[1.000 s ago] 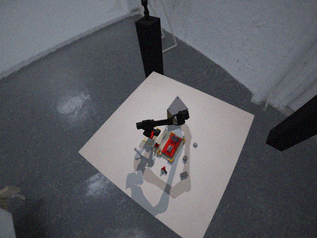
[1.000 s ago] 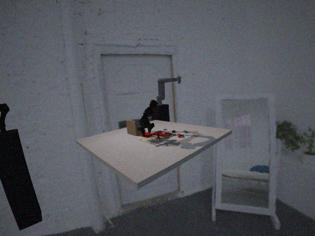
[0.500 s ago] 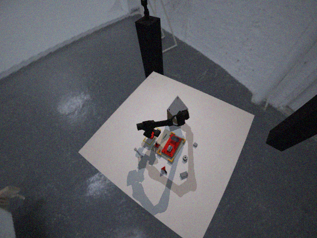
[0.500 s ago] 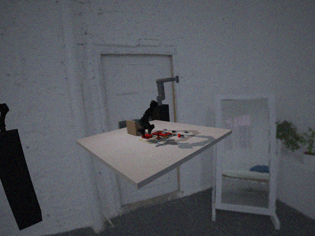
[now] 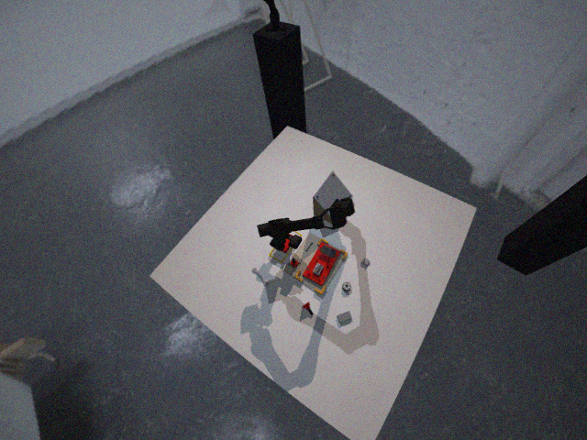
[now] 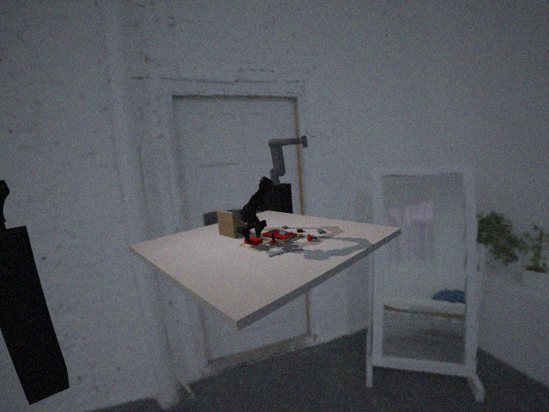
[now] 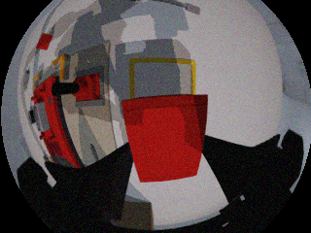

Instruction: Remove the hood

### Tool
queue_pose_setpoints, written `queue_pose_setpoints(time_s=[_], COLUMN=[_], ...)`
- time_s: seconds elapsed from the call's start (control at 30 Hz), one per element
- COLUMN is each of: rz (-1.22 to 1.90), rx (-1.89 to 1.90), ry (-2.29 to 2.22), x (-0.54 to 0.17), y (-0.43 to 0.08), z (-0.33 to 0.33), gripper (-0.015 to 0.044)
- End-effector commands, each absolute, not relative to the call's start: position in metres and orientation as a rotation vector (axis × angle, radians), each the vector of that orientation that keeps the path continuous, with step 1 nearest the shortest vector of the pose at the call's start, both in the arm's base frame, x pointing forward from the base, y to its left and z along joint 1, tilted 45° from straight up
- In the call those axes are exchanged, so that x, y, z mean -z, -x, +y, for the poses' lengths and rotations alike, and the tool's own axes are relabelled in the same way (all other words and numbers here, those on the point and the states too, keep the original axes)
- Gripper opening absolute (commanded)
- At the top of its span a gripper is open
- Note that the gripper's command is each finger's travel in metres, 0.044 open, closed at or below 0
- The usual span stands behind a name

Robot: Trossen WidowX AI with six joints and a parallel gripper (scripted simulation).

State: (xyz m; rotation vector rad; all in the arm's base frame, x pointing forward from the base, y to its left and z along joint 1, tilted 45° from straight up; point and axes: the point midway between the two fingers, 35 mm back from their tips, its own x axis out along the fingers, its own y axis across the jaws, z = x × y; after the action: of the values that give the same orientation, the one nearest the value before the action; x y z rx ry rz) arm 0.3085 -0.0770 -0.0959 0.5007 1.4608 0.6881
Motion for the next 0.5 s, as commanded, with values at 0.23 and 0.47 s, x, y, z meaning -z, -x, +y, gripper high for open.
queue_pose_setpoints(time_s=[0.23, 0.47], rz=[1.46, 1.46], rx=[-0.687, -0.687], ry=[-0.508, -0.508], x=[0.0994, 0.1018], y=[-0.3081, -0.3081], z=[-0.0734, -0.0709], gripper=[0.0, 0.0])
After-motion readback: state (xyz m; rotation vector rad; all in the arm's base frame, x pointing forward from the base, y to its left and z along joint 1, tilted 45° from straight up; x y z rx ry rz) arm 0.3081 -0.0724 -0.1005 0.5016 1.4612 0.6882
